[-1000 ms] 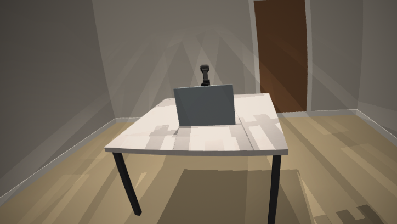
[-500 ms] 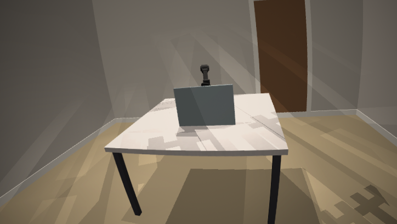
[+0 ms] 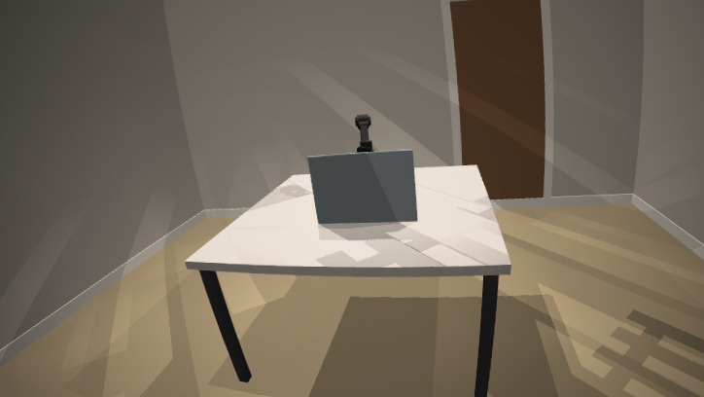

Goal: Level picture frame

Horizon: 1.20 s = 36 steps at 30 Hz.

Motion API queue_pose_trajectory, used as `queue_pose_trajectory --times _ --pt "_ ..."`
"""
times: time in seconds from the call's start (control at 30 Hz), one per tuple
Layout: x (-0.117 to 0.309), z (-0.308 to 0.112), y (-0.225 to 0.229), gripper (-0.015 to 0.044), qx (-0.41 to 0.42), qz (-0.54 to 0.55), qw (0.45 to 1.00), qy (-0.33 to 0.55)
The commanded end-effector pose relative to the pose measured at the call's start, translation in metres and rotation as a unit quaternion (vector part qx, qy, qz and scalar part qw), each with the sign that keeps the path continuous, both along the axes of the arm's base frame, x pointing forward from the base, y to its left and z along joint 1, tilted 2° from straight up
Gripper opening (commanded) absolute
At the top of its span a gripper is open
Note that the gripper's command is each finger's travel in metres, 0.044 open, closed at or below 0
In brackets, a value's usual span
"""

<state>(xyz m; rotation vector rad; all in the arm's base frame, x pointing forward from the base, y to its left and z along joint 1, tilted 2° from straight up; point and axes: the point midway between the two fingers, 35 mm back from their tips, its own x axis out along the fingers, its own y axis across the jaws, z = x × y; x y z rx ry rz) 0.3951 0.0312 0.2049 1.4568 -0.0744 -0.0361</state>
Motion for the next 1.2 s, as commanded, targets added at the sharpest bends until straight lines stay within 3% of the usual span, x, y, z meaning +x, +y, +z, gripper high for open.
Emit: queue_pose_trajectory --times 0.0,0.13,0.37,0.63,1.17 --pt "0.0006 0.0015 0.0007 0.026 0.002 0.002 1.0 -0.002" --pt "0.0006 0.0015 0.0007 0.026 0.002 0.002 1.0 -0.002" --pt "0.0006 0.0015 0.0007 0.0076 0.002 0.002 1.0 -0.002" --pt "0.0006 0.0015 0.0007 0.0003 0.002 0.002 1.0 -0.002" --pt "0.0004 0.0035 0.0005 0.0 0.002 0.002 1.0 -0.002"
